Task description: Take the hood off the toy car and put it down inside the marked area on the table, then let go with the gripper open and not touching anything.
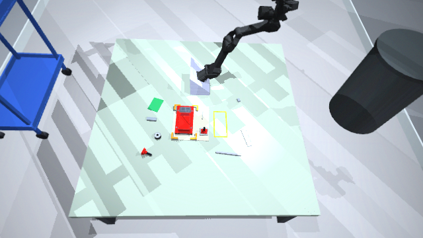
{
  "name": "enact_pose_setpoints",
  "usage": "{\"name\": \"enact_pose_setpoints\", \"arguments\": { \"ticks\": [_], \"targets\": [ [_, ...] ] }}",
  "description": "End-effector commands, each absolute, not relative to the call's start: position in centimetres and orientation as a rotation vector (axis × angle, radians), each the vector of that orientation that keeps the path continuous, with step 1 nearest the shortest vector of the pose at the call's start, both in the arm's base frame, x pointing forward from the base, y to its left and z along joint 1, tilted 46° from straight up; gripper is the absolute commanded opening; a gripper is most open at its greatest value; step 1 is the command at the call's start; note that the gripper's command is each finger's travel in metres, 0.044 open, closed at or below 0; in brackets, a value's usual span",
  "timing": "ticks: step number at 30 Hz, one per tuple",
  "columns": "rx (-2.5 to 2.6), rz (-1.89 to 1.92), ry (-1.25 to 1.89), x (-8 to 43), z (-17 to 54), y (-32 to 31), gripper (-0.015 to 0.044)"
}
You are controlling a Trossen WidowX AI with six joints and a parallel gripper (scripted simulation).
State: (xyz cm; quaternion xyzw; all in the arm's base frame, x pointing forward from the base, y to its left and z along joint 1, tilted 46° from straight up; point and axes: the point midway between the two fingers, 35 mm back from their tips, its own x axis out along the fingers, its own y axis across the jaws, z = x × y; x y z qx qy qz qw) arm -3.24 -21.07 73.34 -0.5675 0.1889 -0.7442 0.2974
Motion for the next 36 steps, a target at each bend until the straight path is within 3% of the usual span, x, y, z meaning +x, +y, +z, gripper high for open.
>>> {"name": "enact_pose_setpoints", "arguments": {
  "ticks": [1, 17, 30, 36],
  "targets": [
    [-1.513, -1.983, 0.503, -3.3, 73.4, -20.9, 0.0440],
    [-1.893, -2.413, 0.632, -4.5, 77.8, -5.4, 0.0440],
    [-2.097, -2.654, 0.714, -1.8, 77.9, 3.5, 0.0440],
    [-2.285, -2.747, 0.728, 1.8, 77.1, 8.5, 0.0440]
  ]
}}
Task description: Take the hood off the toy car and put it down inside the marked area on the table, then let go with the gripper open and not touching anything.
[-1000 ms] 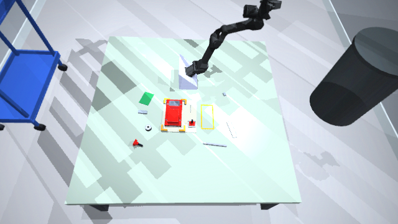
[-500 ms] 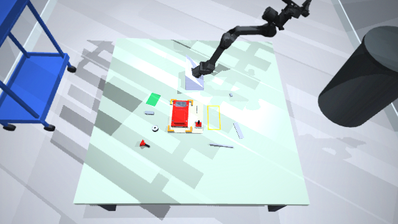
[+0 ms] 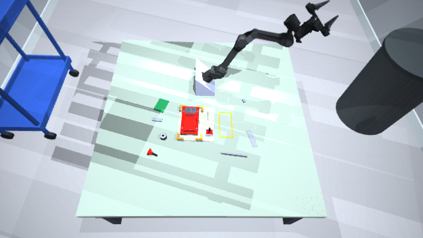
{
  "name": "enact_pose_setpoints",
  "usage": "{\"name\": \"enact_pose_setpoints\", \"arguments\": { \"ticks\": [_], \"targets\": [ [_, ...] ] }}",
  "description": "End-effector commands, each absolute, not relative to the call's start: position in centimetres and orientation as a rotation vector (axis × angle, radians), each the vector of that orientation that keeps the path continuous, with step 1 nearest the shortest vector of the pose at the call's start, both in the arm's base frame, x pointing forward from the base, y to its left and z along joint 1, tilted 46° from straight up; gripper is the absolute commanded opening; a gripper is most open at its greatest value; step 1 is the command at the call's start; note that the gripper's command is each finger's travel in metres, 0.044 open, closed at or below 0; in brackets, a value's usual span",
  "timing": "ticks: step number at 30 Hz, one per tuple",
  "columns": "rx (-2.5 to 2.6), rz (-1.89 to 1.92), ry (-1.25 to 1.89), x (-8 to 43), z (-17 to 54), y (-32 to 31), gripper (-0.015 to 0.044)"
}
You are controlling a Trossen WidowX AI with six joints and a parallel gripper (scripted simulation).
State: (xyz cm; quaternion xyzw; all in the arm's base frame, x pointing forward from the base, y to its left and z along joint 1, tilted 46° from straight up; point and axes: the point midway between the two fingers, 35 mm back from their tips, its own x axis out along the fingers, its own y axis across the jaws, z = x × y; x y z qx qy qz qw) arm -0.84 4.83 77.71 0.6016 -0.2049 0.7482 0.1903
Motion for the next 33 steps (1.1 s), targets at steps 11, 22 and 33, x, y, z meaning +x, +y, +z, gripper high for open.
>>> {"name": "enact_pose_setpoints", "arguments": {
  "ticks": [11, 22, 33],
  "targets": [
    [1.513, 1.683, -0.523, 8.2, 74.9, 14.4, 0.0440],
    [1.344, 1.489, -0.535, 13.8, 73.0, 17.2, 0.0440],
    [1.163, 1.280, -0.464, 20.8, 69.5, 19.7, 0.0440]
  ]
}}
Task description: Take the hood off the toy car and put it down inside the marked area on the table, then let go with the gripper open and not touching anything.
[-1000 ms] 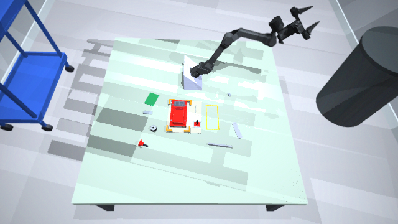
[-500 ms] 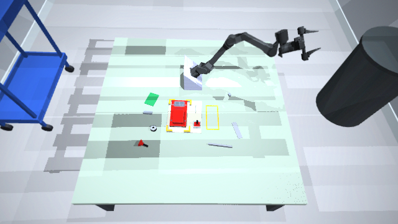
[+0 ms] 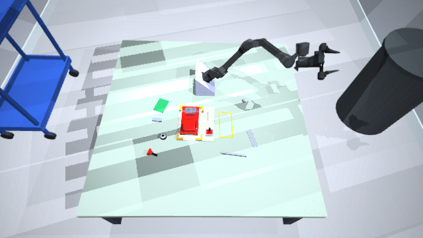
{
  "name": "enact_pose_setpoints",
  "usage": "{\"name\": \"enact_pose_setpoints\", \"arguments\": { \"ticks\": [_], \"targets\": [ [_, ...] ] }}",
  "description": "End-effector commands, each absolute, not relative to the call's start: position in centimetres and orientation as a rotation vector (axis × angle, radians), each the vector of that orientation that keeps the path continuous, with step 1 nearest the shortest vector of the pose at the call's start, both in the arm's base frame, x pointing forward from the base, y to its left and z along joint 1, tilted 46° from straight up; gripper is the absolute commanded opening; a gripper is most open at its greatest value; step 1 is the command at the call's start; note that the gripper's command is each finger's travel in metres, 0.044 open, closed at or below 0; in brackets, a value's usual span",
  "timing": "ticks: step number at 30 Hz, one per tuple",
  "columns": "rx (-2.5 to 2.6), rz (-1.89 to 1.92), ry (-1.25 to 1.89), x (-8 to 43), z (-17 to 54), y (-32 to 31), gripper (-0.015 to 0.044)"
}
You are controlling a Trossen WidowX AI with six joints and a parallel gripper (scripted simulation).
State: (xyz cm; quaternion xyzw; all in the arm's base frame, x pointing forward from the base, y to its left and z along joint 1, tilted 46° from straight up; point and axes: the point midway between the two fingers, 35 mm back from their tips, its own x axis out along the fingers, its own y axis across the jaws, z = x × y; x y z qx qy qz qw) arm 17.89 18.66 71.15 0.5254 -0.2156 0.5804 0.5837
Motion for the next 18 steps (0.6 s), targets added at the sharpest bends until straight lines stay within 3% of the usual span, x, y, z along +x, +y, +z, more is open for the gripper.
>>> {"name": "enact_pose_setpoints", "arguments": {
  "ticks": [1, 18],
  "targets": [
    [1.146, 1.260, -0.457, 21.5, 69.2, 19.8, 0.0440],
    [0.779, 0.864, -0.214, 36.6, 57.5, 20.9, 0.0440]
  ]
}}
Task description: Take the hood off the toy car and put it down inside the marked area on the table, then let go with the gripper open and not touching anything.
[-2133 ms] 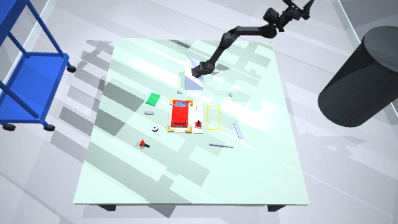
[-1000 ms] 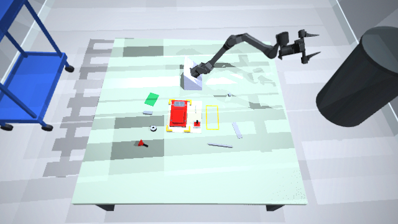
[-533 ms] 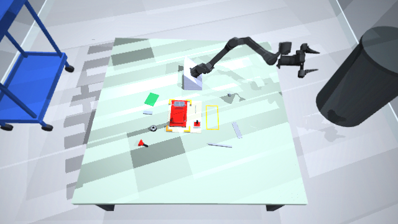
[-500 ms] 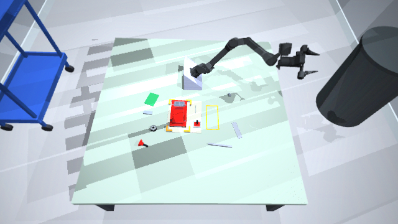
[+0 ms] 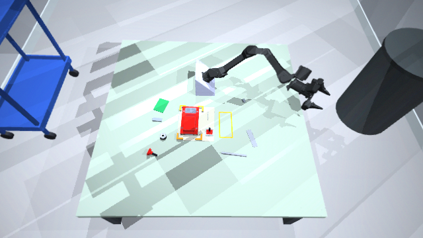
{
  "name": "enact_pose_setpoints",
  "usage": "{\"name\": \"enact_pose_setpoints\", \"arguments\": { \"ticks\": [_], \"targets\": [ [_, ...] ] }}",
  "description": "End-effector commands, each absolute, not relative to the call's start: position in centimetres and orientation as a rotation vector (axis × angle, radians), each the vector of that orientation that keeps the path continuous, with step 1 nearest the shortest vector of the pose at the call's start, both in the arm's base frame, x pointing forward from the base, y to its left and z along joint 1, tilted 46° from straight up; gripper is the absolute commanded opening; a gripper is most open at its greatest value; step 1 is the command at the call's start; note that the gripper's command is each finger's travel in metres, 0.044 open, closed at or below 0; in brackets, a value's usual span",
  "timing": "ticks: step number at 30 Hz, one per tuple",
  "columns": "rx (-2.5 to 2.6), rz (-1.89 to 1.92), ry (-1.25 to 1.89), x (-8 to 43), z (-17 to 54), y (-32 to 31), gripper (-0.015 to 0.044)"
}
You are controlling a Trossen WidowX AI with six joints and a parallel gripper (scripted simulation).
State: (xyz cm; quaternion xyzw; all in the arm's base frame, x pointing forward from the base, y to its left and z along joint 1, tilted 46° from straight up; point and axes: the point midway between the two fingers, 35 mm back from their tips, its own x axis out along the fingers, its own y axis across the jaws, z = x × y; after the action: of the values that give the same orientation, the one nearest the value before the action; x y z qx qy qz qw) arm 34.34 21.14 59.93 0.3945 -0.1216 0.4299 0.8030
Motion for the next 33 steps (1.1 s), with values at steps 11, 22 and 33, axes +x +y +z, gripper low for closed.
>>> {"name": "enact_pose_setpoints", "arguments": {
  "ticks": [11, 22, 33],
  "targets": [
    [0.604, 0.676, -0.042, 43.9, 49.7, 18.2, 0.0440],
    [0.437, 0.487, 0.206, 50.2, 38.9, 12.4, 0.0440],
    [0.326, 0.349, 0.480, 52.8, 27.8, 5.0, 0.0440]
  ]
}}
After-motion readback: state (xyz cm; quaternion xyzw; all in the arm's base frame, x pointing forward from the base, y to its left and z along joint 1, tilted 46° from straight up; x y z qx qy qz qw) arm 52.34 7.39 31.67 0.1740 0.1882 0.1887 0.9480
